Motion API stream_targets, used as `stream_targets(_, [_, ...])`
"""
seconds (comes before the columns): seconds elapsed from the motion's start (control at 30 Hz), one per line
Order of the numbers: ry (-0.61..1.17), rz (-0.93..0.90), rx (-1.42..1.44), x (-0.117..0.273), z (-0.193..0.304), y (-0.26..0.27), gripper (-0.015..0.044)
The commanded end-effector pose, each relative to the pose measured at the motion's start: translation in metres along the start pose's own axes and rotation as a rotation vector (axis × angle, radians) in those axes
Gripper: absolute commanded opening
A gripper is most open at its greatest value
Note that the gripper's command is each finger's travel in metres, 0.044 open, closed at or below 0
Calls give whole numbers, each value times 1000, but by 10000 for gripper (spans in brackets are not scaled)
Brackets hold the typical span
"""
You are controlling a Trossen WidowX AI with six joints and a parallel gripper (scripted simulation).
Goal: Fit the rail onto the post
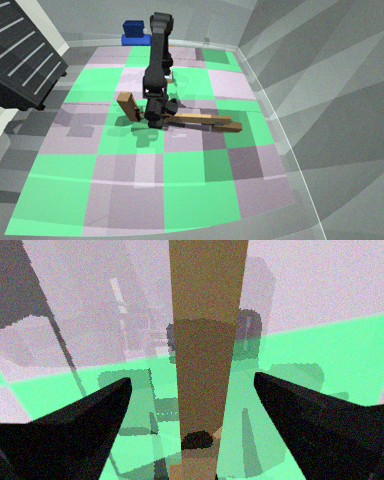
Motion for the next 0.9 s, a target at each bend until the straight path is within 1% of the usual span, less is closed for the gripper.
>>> stream_targets(0.0, [-3, -3, -3, -3, -1, 0, 361])
stream_targets(0.4, [-3, -3, -3, -3, -1, 0, 46])
stream_targets(0.63, [-3, -3, -3, -3, -1, 0, 0])
stream_targets(0.87, [-3, -3, -3, -3, -1, 0, 0])
Point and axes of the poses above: the point midway between the two fingers, 35 mm back from their tips, its own x axis back along the fingers, its own y axis across the jaws, z = x × y, the point moved 3 cm from there along x, back along the fingers, and after that the axes turned 11 degrees about x, right-handed, at the moved point
